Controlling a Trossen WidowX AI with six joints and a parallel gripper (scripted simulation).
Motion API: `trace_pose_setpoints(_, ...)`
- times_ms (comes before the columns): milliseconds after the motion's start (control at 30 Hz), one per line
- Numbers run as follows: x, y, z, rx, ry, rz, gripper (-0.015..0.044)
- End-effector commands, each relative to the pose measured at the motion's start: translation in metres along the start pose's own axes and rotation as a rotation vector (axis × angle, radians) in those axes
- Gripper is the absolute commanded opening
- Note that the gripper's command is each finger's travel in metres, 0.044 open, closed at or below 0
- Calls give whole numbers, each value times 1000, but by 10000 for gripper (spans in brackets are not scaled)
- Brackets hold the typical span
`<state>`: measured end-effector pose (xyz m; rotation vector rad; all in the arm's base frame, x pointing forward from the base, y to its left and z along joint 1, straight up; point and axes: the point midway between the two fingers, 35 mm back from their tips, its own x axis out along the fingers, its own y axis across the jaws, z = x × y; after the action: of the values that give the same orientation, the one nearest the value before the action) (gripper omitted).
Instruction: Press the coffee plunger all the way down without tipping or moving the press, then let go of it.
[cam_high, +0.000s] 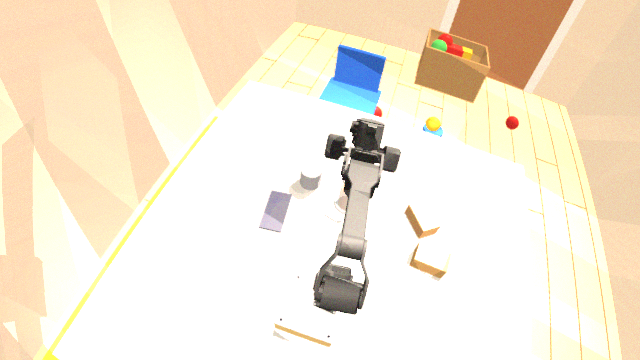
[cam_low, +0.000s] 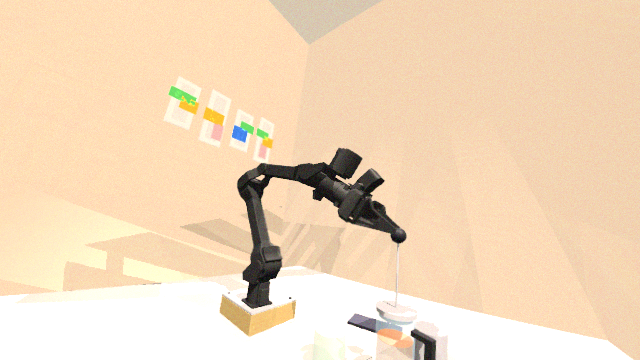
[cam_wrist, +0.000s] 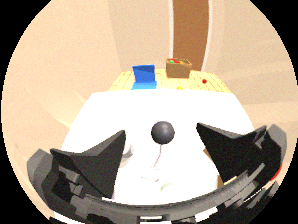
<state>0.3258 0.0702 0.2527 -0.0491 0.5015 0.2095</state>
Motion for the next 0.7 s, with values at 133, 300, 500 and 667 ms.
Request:
trace_pose_setpoints(133,8,-1,-1,-3,3,-5,387)
trace_pose_setpoints(300,8,-1,-1,-3,3,-5,256)
trace_pose_setpoints(500,8,-1,-1,-3,3,-5,138)
trace_pose_setpoints(667,8,-1,-1,-3,3,-5,127)
